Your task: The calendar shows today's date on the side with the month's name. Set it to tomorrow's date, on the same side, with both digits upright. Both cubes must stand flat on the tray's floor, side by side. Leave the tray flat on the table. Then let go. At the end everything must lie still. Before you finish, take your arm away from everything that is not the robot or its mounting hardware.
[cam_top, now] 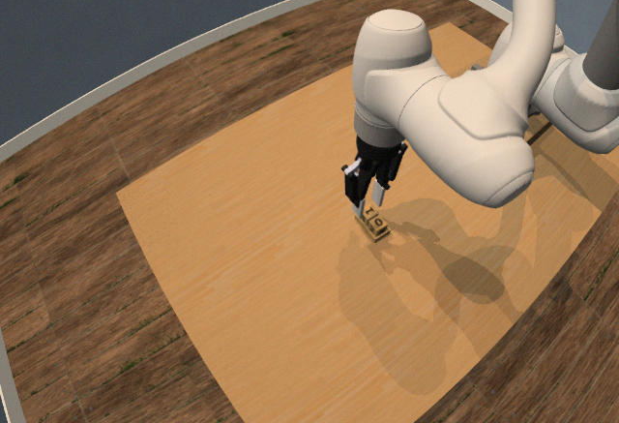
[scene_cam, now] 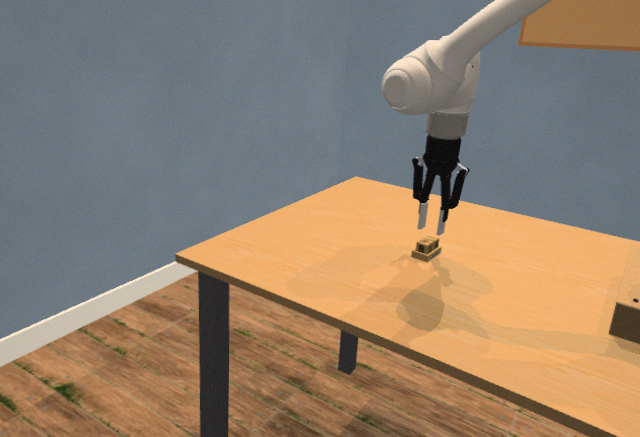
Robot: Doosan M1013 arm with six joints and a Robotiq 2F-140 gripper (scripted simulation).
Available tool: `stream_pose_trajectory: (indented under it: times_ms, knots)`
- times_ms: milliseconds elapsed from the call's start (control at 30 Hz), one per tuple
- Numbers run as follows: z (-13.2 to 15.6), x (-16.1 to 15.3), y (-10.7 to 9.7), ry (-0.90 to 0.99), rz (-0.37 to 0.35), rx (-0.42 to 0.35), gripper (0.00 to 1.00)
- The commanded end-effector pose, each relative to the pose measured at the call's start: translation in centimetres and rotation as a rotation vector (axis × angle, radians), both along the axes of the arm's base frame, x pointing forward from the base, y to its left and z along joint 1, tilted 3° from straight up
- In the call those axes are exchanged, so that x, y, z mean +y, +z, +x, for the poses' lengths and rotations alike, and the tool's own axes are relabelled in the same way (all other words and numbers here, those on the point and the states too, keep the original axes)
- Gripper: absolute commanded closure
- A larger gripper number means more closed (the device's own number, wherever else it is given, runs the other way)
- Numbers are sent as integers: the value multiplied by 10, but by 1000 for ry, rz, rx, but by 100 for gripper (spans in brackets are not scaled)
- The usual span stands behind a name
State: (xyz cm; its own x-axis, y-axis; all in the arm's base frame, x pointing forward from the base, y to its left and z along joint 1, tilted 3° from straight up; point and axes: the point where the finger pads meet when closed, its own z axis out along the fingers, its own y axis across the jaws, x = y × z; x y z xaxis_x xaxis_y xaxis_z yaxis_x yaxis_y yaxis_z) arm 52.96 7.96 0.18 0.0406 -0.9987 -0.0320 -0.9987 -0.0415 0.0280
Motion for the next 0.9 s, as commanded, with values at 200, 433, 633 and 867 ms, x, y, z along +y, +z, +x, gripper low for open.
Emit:
stream_pose_trajectory:
  times_ms: [200, 433, 633, 867]
  knots:
    - [-6, 4, -5, 2, 4, 8, 72]
    - [-6, 4, -5, 2, 4, 8, 72]
    - [-6, 4, -5, 2, 4, 8, 72]
    - [-10, 6, -5, 2, 4, 8, 72]
